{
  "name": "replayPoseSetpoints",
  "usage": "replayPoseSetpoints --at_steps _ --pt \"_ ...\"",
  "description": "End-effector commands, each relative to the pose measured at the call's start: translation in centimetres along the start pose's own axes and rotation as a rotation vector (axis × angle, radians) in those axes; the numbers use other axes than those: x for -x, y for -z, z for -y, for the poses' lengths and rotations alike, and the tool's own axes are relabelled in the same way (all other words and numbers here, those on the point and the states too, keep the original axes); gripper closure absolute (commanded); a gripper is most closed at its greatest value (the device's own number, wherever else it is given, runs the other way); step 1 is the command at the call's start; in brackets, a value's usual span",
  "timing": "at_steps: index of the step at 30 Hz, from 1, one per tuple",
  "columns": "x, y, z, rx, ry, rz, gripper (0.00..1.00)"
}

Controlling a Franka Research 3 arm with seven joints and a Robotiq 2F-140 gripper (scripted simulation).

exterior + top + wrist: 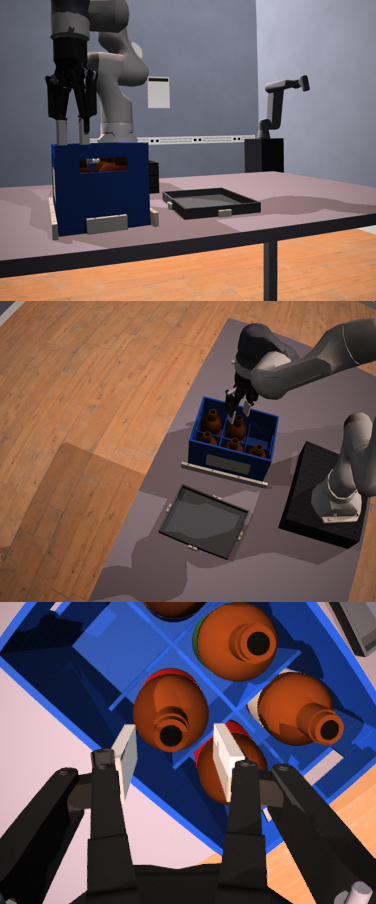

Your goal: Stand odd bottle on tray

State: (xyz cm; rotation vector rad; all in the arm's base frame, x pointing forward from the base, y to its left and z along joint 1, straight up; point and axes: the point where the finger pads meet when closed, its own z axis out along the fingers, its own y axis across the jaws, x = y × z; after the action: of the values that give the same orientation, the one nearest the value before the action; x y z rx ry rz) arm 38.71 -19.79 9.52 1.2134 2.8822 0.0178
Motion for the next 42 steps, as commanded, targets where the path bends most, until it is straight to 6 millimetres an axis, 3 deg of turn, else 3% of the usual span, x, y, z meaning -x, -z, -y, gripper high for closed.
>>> replayPoseSetpoints --at_steps 1,10,26,27,42 --pt "-0.3 1.1 0.2 -0.011 -0.013 -0.008 0.56" --pt "-0.2 4.2 0.2 -0.011 -0.013 -0.008 0.56" --pt "-0.2 6.1 0.1 -0.011 -0.013 -0.008 0.56" --pt "-0.2 6.1 0.1 -0.011 -0.013 -0.008 0.9" --pt "-0.2 6.1 0.1 -0.011 -0.013 -0.008 0.9"
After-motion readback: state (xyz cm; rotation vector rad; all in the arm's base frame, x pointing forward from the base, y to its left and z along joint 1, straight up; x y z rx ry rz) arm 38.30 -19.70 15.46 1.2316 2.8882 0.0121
